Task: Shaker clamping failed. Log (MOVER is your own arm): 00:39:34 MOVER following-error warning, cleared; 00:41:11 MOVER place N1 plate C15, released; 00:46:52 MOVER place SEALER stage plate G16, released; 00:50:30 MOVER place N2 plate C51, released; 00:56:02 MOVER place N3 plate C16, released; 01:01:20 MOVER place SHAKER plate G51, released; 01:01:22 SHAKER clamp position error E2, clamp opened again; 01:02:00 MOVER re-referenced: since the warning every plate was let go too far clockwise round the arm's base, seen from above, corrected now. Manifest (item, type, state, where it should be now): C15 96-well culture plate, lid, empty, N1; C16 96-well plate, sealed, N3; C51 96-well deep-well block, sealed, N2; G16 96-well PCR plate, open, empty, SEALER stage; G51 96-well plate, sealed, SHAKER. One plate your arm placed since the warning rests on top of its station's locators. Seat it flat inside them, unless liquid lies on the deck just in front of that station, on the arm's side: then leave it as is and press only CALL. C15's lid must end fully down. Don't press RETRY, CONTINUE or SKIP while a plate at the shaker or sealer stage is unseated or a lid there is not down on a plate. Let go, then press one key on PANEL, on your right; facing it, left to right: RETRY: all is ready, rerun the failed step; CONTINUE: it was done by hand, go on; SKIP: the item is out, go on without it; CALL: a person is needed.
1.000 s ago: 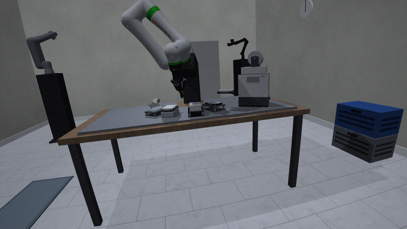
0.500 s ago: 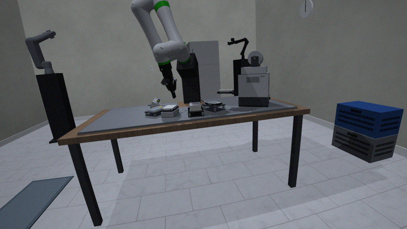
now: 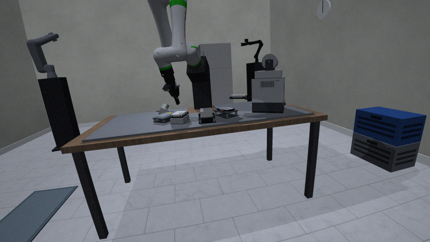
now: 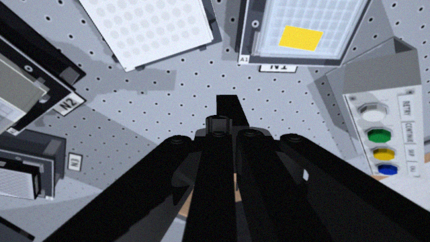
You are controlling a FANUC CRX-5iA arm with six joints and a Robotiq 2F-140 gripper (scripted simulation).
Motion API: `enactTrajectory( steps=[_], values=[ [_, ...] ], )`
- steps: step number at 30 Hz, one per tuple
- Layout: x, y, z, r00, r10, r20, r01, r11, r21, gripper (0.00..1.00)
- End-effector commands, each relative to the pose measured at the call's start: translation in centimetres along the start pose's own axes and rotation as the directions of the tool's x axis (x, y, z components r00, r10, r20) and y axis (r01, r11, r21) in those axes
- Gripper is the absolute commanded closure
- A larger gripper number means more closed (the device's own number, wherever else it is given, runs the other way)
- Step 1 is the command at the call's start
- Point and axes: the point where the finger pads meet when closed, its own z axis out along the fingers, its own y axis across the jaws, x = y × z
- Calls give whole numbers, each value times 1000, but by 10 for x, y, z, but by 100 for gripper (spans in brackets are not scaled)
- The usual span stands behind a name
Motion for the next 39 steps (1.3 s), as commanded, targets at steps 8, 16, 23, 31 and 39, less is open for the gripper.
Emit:
enactTrajectory(
  steps=[8, 16, 23, 31, 39],
  values=[
    [-3, 8, 1, 999, 10, 44, -12, 998, 67, 90],
    [-12, 36, 6, 992, 117, 54, -123, 986, 112, 90],
    [-23, 69, 13, 968, 241, 72, -249, 955, 163, 90],
    [-36, 106, 20, 922, 375, 99, -388, 896, 217, 90],
    [-45, 134, 26, 874, 469, 125, -486, 837, 253, 90]
  ],
)
